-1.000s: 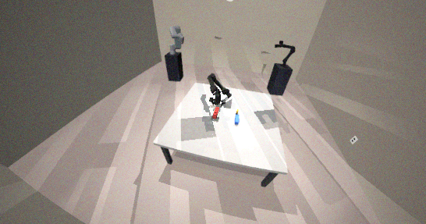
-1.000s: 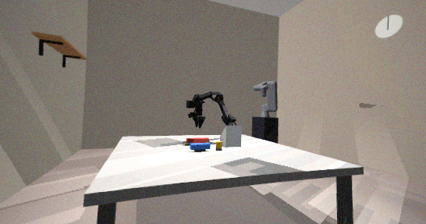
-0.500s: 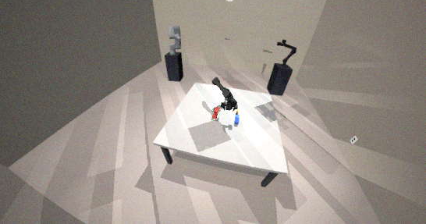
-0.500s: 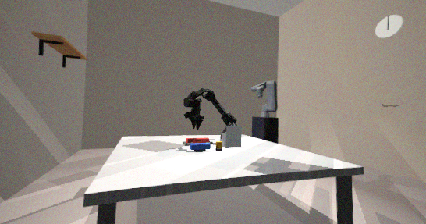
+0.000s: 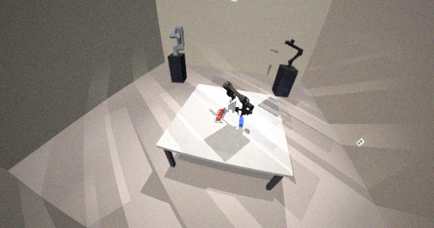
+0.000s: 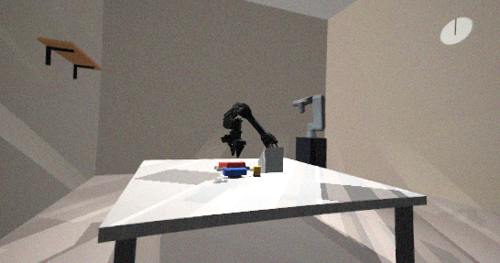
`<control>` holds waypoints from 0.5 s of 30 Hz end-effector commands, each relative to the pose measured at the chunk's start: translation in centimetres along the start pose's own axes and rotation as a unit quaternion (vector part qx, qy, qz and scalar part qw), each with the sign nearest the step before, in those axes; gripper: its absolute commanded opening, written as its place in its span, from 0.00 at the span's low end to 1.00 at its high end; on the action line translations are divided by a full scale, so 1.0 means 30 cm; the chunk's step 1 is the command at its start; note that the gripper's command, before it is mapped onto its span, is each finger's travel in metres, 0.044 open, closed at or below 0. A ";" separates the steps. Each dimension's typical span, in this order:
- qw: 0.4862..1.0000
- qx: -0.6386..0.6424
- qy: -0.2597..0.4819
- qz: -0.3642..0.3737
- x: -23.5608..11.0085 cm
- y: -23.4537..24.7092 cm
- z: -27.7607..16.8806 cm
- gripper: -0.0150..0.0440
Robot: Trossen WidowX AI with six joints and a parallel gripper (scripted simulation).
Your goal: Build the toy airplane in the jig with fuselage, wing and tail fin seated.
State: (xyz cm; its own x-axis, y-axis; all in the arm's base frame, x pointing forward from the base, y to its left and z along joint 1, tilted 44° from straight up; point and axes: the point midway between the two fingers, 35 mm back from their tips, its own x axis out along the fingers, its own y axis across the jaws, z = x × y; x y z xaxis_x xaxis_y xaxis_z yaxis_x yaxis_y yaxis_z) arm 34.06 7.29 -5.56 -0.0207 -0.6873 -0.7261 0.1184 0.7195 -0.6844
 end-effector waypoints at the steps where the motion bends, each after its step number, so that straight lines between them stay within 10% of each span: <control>1: 1.000 -0.001 0.002 -0.003 0.094 -0.001 -0.003 1.00; 15: 1.000 -0.001 0.002 -0.004 0.200 -0.003 -0.004 1.00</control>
State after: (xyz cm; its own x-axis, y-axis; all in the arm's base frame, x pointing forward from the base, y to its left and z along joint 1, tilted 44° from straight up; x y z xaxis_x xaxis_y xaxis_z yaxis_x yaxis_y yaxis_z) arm 33.86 3.37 -9.50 -0.0286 -0.6890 -0.7242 0.1224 0.7166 -0.6867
